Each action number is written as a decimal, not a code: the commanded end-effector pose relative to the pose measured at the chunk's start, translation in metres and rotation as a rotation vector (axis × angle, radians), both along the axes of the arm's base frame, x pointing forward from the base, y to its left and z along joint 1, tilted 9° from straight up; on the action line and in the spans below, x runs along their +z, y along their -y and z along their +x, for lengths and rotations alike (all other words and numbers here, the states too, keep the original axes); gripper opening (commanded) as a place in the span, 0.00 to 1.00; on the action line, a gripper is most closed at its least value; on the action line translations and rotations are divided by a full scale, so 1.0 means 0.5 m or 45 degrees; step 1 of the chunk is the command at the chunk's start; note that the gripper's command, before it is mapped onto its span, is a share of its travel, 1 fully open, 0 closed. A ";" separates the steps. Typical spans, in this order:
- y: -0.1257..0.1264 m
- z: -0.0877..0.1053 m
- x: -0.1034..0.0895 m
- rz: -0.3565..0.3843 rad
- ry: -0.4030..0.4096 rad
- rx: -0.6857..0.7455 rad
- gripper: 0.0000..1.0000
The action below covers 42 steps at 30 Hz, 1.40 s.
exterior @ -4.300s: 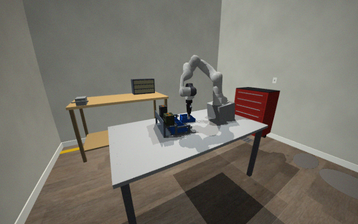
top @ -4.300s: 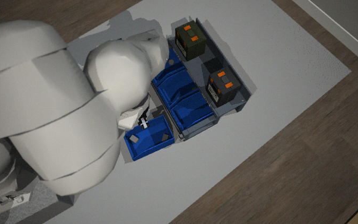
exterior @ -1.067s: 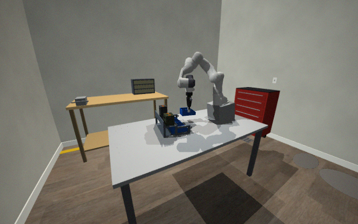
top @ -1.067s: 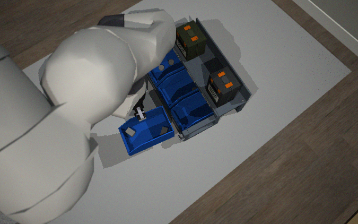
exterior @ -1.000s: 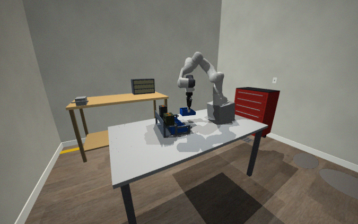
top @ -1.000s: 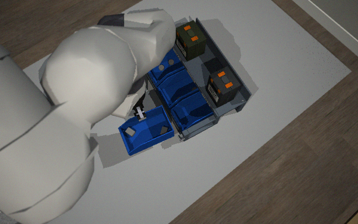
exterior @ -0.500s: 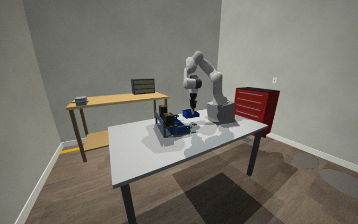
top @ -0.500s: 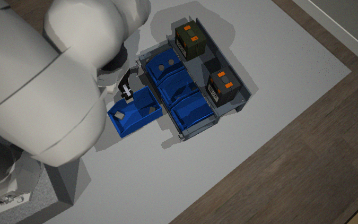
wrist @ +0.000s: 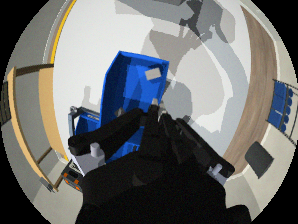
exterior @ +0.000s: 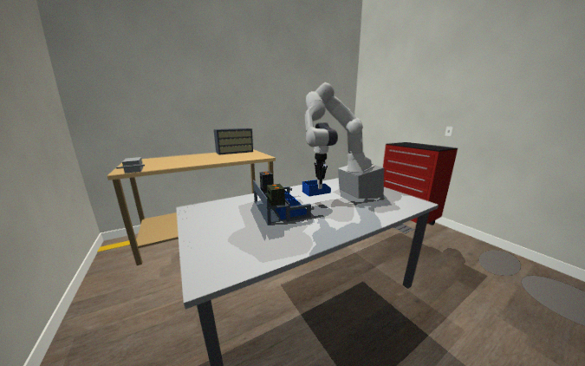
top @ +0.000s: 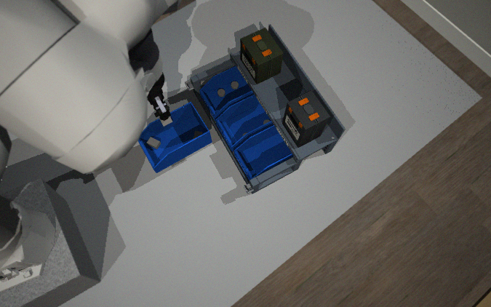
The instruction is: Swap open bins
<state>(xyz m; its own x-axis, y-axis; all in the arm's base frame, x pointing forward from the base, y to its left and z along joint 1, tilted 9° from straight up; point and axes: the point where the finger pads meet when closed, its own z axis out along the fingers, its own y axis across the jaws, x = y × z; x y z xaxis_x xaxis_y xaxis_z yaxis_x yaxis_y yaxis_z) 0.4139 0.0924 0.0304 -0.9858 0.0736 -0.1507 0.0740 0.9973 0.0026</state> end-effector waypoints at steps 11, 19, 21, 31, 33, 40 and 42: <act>0.001 0.000 0.000 0.002 0.001 -0.054 0.00; 0.001 0.002 -0.012 0.002 0.001 -0.054 0.00; 0.001 0.003 -0.019 0.002 0.001 -0.054 0.00; 0.000 0.009 -0.060 0.002 0.001 -0.054 0.00; 0.000 0.011 -0.072 0.002 0.001 -0.054 0.00; 0.000 0.018 -0.113 0.002 0.001 -0.054 0.00; 0.000 0.019 -0.123 0.002 0.001 -0.054 0.00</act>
